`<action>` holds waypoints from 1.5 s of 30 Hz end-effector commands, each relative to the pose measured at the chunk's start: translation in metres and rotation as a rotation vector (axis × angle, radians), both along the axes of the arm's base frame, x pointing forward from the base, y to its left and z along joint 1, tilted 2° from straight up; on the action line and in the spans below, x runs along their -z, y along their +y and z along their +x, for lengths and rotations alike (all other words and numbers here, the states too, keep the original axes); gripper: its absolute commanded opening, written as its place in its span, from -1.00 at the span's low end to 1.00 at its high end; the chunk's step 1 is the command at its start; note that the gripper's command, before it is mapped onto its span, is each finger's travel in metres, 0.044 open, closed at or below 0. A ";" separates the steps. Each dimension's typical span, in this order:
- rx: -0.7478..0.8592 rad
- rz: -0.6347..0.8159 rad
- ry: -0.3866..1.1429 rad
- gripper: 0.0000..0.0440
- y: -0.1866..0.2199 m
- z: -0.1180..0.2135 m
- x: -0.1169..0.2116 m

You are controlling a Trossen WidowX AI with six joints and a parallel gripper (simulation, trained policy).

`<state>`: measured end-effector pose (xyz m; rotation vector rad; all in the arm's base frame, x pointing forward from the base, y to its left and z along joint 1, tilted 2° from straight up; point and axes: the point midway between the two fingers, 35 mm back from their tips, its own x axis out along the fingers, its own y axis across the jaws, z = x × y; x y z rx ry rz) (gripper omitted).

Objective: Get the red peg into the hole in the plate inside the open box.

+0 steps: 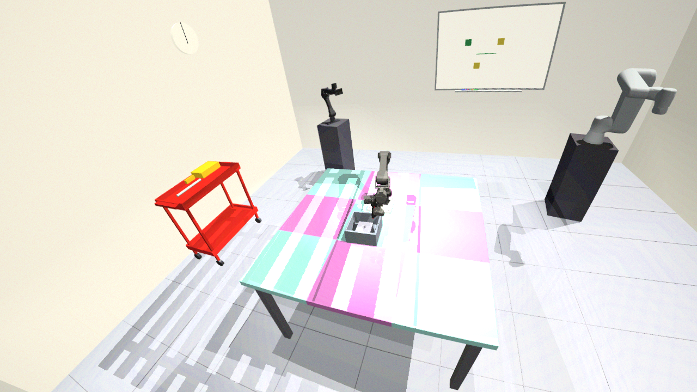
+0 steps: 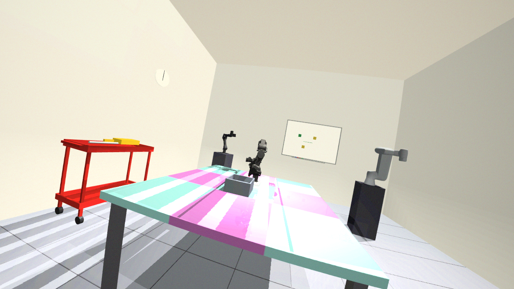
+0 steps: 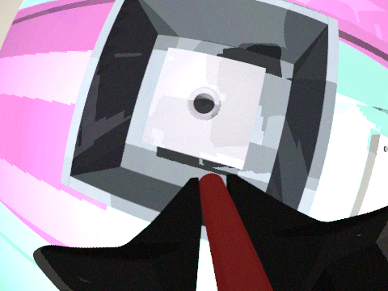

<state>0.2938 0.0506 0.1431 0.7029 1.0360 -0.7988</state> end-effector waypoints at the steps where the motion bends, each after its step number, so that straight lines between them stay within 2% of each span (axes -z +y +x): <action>1: 0.001 -0.014 -0.003 -1.00 -0.016 0.013 0.005; 12: -0.069 -0.005 0.046 -0.98 -0.042 0.032 0.030; 22: -0.177 0.023 0.097 -0.98 -0.049 0.038 0.055; 24: -0.195 0.031 0.111 -0.85 -0.049 0.038 0.060; 30: -0.215 0.051 0.147 -0.24 -0.054 0.039 0.069; 39: -0.261 0.053 0.143 -0.16 -0.060 0.057 0.046; 42: -0.261 0.066 0.147 -0.03 -0.060 0.063 0.040; 45: -0.262 0.081 0.157 0.18 -0.060 0.070 0.036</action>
